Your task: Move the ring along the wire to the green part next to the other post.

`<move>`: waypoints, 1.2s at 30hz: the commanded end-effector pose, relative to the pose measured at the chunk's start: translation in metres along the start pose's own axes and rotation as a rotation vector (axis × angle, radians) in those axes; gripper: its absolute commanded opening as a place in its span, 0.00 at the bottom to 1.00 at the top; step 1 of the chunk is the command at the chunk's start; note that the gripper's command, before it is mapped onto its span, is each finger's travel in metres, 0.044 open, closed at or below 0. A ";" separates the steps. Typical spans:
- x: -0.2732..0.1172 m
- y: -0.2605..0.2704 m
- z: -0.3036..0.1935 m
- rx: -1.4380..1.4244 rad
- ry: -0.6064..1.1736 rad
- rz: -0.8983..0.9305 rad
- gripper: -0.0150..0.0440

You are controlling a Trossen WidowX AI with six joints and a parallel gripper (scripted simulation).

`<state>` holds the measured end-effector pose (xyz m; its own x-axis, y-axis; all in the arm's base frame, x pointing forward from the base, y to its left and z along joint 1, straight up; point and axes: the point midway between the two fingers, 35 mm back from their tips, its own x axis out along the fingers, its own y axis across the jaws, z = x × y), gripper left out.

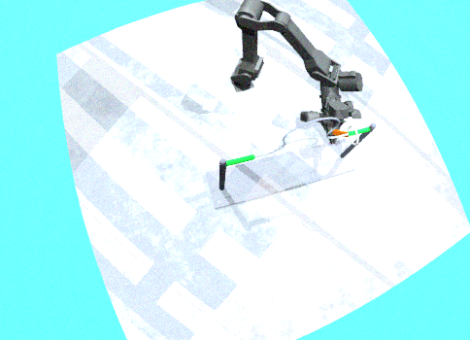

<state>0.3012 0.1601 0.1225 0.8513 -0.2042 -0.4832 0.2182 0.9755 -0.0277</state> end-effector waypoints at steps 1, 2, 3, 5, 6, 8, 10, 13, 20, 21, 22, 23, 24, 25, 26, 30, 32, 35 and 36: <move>0.000 0.000 0.000 0.000 0.000 0.000 0.09; 0.000 0.000 0.000 0.000 0.000 0.000 0.13; 0.000 0.000 0.000 0.000 0.000 0.000 0.18; 0.000 0.000 0.000 0.000 0.000 0.000 0.27; 0.000 0.000 0.000 0.000 0.000 0.000 0.31; 0.000 0.000 0.000 0.000 0.000 0.000 0.40; -0.001 0.000 0.000 0.000 0.000 0.000 0.49; -0.007 0.001 -0.001 0.001 0.003 -0.001 0.53; -0.035 0.001 -0.002 0.002 0.007 -0.003 0.53; -0.039 0.001 -0.002 0.002 0.006 -0.003 0.53; -0.044 0.000 -0.002 0.002 0.005 -0.003 0.53; -0.047 0.000 -0.002 0.002 0.004 -0.003 0.53; -0.049 0.000 -0.002 0.001 0.004 -0.003 0.53; -0.050 0.000 -0.002 0.001 0.004 -0.003 0.53; -0.050 0.000 -0.002 0.001 0.004 -0.003 0.53; -0.050 0.000 -0.002 0.001 0.004 -0.003 0.53; -0.050 0.000 -0.002 0.001 0.004 -0.003 0.53; -0.050 0.000 -0.002 0.001 0.004 -0.003 0.53; -0.050 0.000 -0.002 0.001 0.004 -0.003 0.53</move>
<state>0.2582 0.1704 0.1446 0.8483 -0.2039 -0.4887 0.2181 0.9755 -0.0284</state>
